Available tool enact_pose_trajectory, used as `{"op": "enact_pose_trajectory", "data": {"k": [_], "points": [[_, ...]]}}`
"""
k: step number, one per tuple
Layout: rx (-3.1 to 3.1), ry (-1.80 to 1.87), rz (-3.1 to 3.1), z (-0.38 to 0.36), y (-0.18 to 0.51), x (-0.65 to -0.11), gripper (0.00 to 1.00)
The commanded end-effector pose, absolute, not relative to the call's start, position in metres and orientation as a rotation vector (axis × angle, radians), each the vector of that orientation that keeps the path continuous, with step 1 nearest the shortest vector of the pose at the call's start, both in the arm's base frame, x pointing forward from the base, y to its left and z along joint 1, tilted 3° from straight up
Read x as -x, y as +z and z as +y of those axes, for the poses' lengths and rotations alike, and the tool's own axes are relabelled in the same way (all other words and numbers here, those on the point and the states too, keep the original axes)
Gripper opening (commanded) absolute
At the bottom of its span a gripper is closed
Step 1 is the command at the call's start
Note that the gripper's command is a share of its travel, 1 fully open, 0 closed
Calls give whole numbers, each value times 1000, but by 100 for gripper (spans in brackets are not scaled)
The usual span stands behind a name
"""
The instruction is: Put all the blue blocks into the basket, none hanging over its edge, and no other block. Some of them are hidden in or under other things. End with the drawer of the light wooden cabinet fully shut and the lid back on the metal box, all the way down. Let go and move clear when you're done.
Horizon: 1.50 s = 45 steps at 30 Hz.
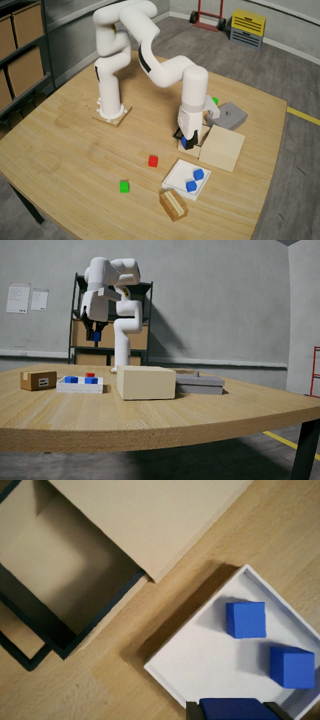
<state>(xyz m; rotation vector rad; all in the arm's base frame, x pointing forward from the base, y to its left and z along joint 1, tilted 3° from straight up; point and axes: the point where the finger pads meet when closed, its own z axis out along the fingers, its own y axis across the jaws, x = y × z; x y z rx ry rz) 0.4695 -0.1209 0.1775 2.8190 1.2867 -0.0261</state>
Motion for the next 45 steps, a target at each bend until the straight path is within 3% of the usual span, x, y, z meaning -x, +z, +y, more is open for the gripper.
{"op": "enact_pose_trajectory", "data": {"k": [1,45], "points": [[-2816,-20,1285,-121,179,-471,0],[-2816,-21,1285,-123,136,-471,0]]}}
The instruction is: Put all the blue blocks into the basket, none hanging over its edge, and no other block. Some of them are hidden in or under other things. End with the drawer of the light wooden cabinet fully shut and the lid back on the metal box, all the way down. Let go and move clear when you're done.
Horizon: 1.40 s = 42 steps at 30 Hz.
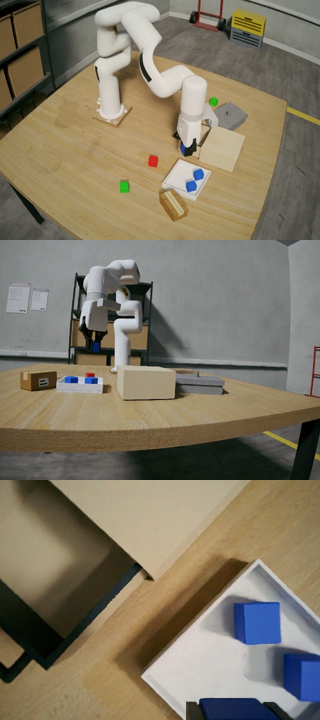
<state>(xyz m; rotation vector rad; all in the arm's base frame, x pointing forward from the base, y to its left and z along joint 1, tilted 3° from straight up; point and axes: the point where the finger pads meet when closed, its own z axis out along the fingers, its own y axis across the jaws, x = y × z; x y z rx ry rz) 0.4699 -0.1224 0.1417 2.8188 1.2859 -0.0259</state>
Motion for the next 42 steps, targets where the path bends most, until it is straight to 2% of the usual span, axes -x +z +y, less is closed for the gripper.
{"op": "enact_pose_trajectory", "data": {"k": [1,42], "points": [[-2816,-21,1285,-123,134,-471,0],[-2816,-21,1285,-127,50,-472,0]]}}
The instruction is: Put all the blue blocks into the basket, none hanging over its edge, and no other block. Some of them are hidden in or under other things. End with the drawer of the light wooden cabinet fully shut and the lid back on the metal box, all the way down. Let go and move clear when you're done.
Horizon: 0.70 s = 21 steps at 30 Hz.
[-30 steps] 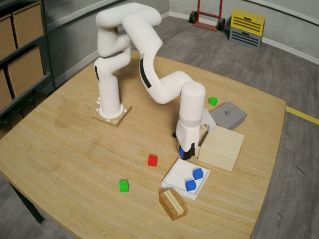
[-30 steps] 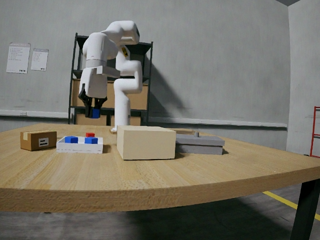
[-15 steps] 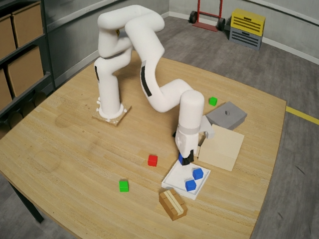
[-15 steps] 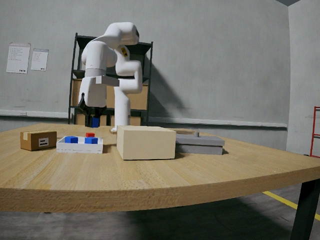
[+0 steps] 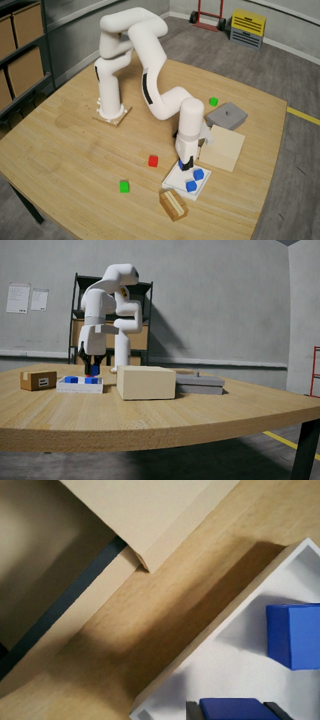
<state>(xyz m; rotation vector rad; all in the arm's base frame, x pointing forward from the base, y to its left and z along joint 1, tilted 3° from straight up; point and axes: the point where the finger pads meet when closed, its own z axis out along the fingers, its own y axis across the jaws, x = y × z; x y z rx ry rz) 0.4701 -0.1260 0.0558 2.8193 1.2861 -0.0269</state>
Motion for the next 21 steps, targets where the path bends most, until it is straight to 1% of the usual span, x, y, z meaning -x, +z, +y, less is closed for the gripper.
{"op": "enact_pose_trajectory", "data": {"k": [1,21], "points": [[-2816,-21,1285,-127,50,-472,0],[-2816,-21,1285,-128,29,-472,0]]}}
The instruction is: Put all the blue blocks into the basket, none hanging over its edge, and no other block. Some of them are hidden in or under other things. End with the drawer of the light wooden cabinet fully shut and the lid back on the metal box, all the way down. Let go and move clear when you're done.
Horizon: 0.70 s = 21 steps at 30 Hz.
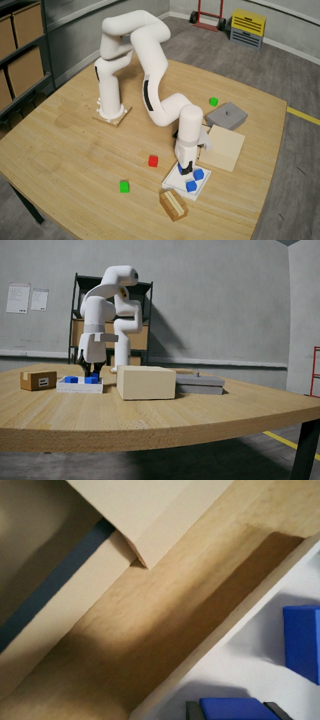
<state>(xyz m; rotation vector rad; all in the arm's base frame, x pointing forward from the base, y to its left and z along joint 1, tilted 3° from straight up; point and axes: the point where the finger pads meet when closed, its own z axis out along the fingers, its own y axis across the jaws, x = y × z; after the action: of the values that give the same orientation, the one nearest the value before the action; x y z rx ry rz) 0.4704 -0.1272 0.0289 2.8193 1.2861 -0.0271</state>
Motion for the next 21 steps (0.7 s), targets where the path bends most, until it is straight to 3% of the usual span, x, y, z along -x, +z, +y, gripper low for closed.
{"op": "enact_pose_trajectory", "data": {"k": [1,21], "points": [[-2816,-21,1285,-128,28,-472,0],[-2816,-21,1285,-128,23,-472,0]]}}
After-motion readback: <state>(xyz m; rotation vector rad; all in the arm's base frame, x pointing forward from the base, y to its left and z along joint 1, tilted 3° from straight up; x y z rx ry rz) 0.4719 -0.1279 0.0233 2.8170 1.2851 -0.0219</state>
